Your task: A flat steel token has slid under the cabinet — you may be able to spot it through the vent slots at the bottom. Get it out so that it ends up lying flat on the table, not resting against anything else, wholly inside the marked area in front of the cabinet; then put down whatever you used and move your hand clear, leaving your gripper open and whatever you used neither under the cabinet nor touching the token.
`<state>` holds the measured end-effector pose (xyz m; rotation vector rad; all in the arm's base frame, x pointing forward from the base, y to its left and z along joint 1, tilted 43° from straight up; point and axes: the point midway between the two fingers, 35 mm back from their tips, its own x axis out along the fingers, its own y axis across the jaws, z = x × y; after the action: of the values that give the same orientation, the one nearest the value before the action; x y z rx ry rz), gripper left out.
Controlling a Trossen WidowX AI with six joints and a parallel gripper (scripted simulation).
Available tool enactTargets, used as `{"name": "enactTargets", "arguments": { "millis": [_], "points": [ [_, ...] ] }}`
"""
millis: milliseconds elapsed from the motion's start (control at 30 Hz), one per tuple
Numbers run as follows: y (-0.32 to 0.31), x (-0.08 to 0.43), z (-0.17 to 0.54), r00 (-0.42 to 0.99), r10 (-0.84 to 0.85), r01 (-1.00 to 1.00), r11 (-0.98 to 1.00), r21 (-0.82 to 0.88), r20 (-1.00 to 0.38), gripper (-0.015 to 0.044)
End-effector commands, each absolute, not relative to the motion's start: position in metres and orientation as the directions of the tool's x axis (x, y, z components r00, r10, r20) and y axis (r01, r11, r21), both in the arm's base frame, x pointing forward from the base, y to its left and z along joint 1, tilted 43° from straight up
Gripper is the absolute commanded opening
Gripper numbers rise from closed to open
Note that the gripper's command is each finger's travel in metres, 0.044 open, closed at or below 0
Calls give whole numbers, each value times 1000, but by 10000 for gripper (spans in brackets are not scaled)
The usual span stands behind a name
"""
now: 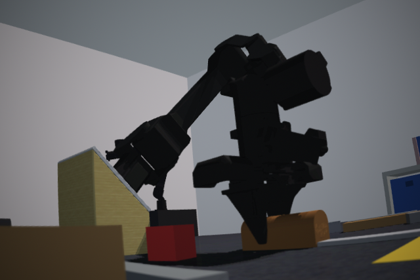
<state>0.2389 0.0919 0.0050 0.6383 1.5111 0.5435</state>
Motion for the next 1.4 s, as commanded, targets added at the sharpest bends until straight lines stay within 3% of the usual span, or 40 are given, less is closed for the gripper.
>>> {"name": "enactTargets", "arguments": {
  "millis": [0, 1367],
  "points": [
    [93, 231, 5, -4, 684, 70, 728, 682, -729, 0],
    [122, 235, 39, -4, 686, 160, 719, 676, -728, 0]
  ]
}}
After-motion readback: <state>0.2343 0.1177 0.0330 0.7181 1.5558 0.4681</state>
